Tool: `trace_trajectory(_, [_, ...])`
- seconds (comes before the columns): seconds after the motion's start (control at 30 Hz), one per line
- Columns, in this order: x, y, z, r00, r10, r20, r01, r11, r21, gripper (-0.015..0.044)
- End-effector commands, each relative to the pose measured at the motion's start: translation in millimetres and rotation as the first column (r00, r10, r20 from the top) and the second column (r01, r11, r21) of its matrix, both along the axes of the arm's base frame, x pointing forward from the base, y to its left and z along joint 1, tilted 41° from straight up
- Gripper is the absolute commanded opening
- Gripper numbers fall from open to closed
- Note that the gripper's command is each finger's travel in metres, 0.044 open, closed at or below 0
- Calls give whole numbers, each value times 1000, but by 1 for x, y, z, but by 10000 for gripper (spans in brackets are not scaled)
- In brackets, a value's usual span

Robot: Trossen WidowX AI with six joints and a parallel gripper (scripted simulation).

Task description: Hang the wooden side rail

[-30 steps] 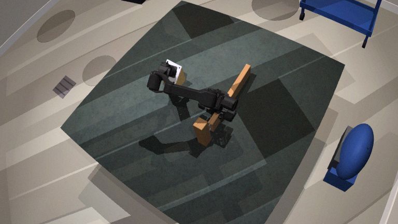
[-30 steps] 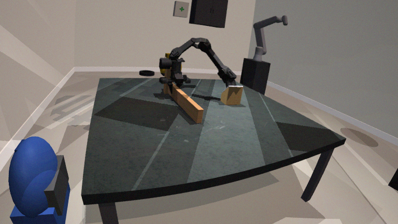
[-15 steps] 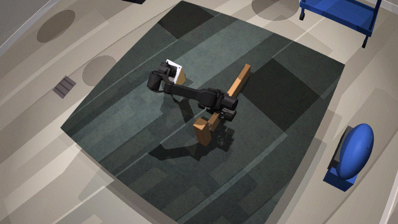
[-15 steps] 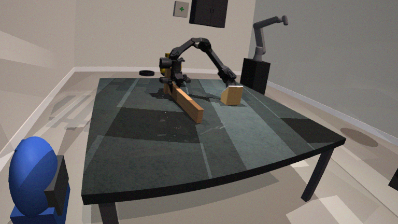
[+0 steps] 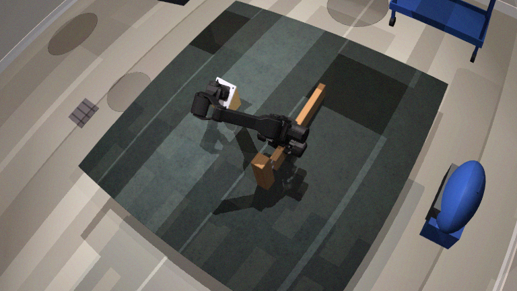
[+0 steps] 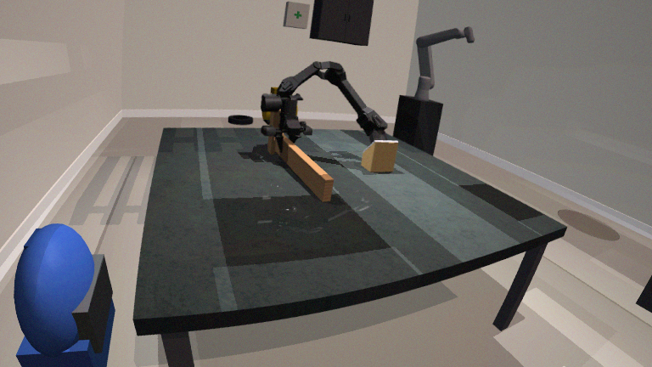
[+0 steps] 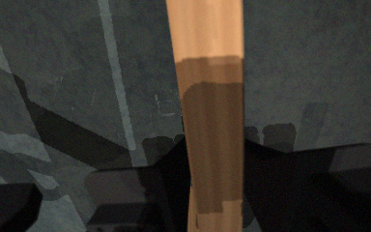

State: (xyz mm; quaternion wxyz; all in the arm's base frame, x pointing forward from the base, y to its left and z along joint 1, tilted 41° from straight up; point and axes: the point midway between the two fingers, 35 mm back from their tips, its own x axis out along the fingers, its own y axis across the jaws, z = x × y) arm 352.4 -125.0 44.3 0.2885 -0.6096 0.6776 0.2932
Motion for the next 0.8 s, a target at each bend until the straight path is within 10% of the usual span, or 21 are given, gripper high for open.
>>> trace_trajectory(0.0, [1,3,4,1000,8,7,-8,1000,3,0])
trace_trajectory(0.77, [-1,0,5,1000,8,7,-8,1000,3,0])
